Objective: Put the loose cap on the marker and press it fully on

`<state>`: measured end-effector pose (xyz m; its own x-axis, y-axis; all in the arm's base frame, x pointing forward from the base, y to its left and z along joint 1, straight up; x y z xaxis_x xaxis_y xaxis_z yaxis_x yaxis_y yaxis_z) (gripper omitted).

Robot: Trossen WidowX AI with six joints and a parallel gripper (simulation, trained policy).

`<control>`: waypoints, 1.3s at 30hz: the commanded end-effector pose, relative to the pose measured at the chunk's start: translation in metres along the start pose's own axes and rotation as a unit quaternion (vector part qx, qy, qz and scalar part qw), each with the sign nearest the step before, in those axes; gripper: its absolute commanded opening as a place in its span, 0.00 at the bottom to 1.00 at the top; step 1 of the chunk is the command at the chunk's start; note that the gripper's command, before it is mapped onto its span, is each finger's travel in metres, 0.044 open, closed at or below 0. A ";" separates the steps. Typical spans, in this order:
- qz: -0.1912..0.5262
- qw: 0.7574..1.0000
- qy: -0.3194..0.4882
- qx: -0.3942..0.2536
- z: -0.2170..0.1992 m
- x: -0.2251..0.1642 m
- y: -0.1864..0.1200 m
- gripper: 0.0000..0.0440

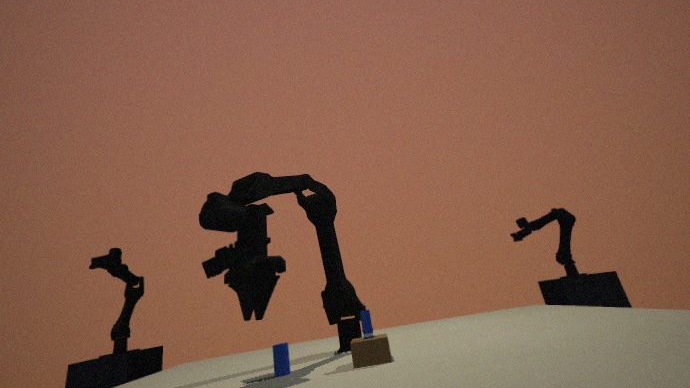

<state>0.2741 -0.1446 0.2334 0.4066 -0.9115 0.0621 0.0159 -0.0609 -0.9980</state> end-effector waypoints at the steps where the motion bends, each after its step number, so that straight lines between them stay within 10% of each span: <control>1: 0.015 1.000 0.003 -0.008 -0.002 -0.005 0.003 0.71; 39: 0.141 0.988 -0.028 -0.058 -0.028 -0.033 0.068 0.60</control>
<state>0.2378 -0.1300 0.1691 0.4217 -0.8818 -0.2111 -0.2032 0.1350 -0.9698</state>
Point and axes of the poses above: the point midway between the two fingers, 35 mm back from their tips, its own y axis out along the fingers, its own z axis across the jaws, x = y × z, the point moved 9 cm from there along -y, back along the fingers, and after that the axes turned 12 degrees about y, right-handed, at the moved point
